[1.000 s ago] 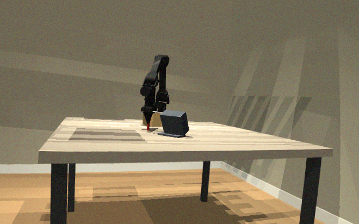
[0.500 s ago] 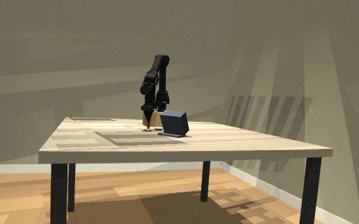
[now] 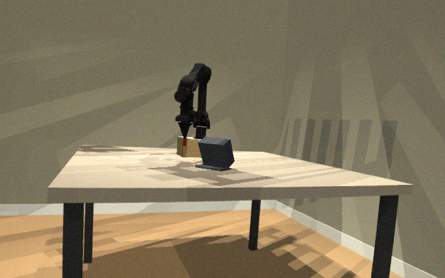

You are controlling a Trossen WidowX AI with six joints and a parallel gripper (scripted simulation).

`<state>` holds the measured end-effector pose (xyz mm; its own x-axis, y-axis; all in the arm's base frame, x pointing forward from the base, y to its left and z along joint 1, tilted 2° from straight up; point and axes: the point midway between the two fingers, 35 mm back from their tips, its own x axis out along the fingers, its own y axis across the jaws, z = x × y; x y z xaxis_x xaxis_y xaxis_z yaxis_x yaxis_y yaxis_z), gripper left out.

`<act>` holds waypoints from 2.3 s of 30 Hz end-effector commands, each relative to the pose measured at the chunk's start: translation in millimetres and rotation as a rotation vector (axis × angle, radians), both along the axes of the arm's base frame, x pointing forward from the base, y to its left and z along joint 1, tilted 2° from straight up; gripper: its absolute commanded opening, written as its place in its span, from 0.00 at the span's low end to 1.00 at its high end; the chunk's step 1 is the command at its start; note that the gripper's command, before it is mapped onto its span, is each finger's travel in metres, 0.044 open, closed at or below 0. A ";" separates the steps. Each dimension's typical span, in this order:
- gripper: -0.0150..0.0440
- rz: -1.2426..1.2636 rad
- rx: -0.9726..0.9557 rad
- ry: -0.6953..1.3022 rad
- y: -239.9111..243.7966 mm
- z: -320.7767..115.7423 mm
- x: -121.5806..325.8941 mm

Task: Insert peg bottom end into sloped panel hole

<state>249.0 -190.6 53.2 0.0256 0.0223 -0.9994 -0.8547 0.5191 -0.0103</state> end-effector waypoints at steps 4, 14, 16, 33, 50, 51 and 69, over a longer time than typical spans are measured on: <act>0.25 -0.032 -0.016 0.004 2.1 2.5 2.5; 0.25 -0.096 -0.046 0.019 6.4 0.4 7.2; 0.25 -0.108 -0.053 0.021 7.3 0.0 8.1; 0.25 -0.218 -0.108 0.035 14.9 -3.1 16.2; 0.25 -0.327 -0.166 0.035 22.8 -5.7 24.2; 0.25 -0.334 -0.170 0.035 23.3 -5.8 24.7; 0.25 -0.450 -0.232 0.019 32.3 -7.8 33.1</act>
<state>280.9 -159.6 46.6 -0.0332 -0.1981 -0.9796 -0.5635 0.8132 -0.1453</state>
